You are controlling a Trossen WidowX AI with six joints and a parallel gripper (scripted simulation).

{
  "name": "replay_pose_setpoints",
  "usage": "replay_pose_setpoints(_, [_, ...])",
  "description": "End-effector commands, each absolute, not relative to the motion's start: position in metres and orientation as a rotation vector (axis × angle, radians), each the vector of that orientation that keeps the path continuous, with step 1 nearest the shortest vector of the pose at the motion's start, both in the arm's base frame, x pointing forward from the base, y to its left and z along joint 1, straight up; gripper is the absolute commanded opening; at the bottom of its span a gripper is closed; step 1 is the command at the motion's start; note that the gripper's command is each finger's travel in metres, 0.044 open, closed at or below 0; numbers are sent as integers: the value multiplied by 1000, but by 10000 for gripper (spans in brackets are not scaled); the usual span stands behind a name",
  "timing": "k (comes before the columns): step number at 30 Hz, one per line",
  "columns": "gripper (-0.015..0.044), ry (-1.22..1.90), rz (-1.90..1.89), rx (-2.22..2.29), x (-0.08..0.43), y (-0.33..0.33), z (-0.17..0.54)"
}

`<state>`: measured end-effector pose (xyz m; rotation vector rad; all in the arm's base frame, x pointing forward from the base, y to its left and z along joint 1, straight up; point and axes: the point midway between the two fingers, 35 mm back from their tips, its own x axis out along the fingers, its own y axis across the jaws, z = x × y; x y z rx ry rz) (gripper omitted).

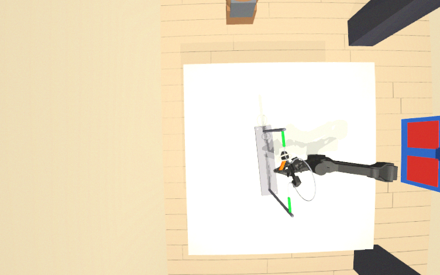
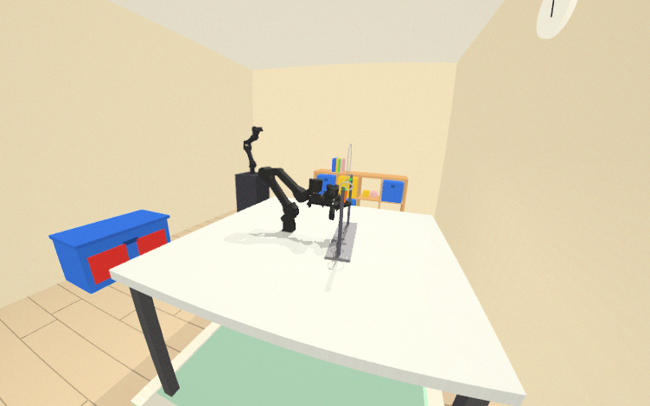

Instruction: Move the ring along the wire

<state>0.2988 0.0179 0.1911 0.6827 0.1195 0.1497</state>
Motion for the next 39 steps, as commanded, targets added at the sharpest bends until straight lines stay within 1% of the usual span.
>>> replay_pose_setpoints(1, [-150, 149, 177, 741, 293, 26, 203])
replay_pose_setpoints(24, [-150, 477, 401, 1104, 242, 49, 264])
replay_pose_setpoints(39, [-150, 473, 453, 1296, 240, 58, 294])
